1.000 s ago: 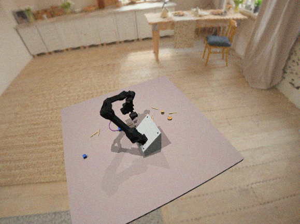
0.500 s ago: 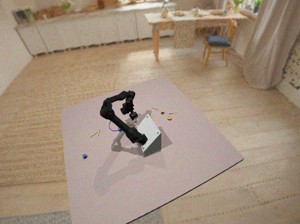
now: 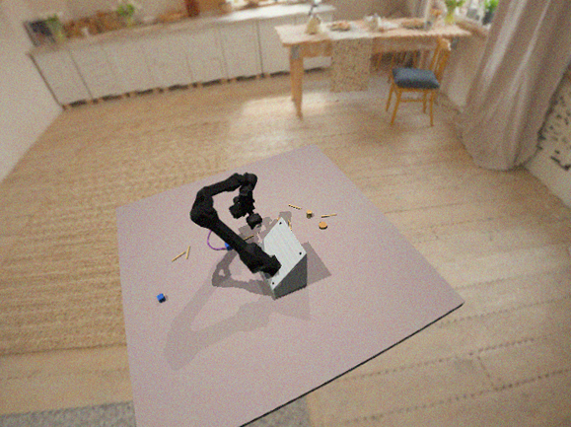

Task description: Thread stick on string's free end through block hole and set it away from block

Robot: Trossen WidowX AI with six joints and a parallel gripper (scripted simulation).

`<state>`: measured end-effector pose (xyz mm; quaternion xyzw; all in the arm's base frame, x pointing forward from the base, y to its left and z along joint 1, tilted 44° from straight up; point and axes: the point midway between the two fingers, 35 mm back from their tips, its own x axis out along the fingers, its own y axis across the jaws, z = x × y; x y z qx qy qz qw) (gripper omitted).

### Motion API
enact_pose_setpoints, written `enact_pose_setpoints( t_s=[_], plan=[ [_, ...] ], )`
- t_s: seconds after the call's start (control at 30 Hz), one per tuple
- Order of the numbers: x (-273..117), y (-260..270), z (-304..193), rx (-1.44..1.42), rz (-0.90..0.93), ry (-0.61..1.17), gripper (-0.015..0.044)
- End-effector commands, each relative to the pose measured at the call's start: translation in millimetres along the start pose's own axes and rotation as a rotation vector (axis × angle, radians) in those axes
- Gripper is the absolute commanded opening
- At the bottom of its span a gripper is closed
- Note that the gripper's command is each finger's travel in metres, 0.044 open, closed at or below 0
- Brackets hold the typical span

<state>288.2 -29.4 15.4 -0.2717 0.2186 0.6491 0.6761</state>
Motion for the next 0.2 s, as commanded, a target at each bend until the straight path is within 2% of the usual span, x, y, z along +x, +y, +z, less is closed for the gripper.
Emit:
enact_pose_setpoints(
  t_s=[0.0,0.17],
  plan=[
    [-0.1,0.0,-0.1,0.000,0.000,0.000,0.0440],
    [-0.1,0.0,-0.1,0.000,0.000,0.000,0.0440]
  ],
)
